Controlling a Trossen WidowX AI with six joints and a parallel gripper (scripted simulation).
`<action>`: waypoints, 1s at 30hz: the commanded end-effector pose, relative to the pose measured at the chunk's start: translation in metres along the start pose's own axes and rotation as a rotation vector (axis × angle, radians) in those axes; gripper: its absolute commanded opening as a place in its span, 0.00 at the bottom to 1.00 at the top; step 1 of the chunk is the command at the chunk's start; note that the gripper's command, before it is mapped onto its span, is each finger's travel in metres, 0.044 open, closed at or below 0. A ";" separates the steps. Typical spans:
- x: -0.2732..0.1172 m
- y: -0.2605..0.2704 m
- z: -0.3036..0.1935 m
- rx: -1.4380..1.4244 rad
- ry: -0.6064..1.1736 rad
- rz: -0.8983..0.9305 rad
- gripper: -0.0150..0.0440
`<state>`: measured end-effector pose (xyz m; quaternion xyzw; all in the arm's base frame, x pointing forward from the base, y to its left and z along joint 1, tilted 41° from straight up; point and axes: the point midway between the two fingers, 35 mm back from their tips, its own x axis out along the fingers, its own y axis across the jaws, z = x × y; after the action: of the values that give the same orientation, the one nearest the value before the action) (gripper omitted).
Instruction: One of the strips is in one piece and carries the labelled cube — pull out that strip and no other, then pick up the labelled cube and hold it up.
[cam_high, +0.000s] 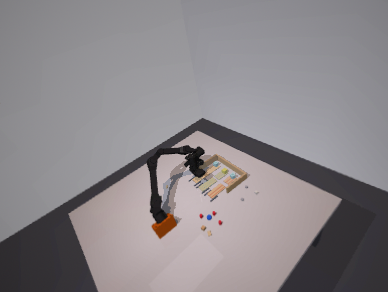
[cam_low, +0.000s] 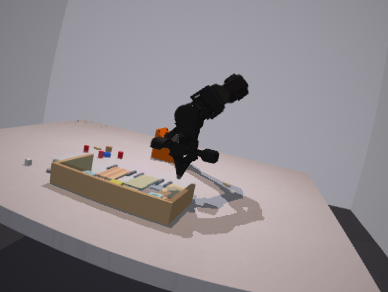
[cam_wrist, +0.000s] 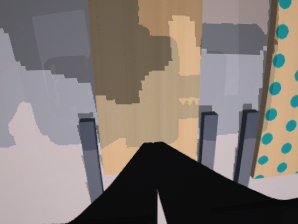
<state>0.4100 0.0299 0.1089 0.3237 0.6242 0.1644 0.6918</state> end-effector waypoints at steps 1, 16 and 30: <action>0.006 -0.001 -0.001 0.007 0.001 -0.004 0.25; 0.029 -0.001 -0.002 0.008 0.001 -0.001 0.25; 0.029 -0.001 -0.002 0.008 0.001 -0.001 0.25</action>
<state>0.4123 0.0487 0.0868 0.3248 0.6247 0.1649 0.6907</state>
